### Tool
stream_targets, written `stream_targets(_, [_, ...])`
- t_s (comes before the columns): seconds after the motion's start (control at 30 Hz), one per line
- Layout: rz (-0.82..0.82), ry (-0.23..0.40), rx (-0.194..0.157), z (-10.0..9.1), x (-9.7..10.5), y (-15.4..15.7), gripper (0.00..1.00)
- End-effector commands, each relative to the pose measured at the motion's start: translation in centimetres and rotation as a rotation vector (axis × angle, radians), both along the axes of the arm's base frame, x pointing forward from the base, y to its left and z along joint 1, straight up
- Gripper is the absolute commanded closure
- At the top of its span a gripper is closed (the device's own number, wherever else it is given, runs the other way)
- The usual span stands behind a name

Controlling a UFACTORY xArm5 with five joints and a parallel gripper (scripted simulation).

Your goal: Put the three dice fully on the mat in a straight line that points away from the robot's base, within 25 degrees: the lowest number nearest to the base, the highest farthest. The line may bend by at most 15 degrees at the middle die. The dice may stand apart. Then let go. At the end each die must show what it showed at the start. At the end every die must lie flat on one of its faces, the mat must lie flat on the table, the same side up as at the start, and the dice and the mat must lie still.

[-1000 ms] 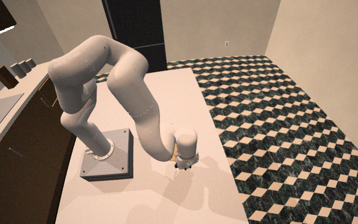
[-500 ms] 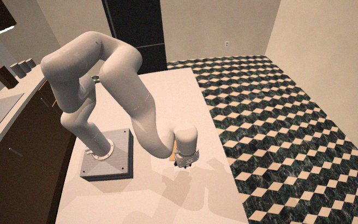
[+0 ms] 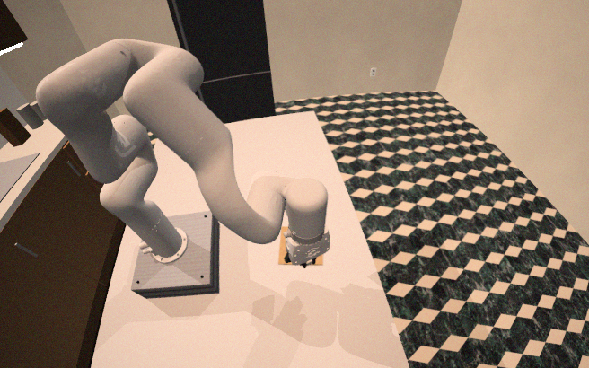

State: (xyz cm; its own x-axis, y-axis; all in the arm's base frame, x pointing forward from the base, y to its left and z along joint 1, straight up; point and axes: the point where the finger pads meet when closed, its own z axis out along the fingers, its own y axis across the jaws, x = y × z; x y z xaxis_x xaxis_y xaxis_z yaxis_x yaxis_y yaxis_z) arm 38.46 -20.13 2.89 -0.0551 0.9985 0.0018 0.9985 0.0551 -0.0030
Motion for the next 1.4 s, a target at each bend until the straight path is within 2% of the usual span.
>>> stream_targets(0.0, [0.000, -0.003, -0.002, 0.4, 0.1, -0.1, 0.85])
stream_targets(0.2, [-0.010, -0.003, -0.002, 0.4, 0.1, 0.4, 0.85])
stream_targets(0.27, [-0.062, -0.003, -0.002, 0.6, -0.2, 2.5, 0.85])
stream_targets(0.33, [-0.147, -0.002, -0.002, 0.7, -1.0, 5.9, 0.85])
stream_targets(0.43, [-0.147, -0.002, -0.002, 0.7, -1.0, 5.9, 0.85])
stream_targets(0.5, [-0.232, -0.002, -0.002, 0.8, -2.1, 9.1, 0.85])
stream_targets(0.67, [-0.293, -0.002, -0.002, 0.8, -3.0, 11.2, 0.85])
stream_targets(1.17, [-0.294, -0.002, -0.002, 0.7, -3.0, 11.3, 0.85])
stream_targets(1.37, [-0.294, -0.002, -0.002, -0.3, -3.1, 11.3, 0.85])
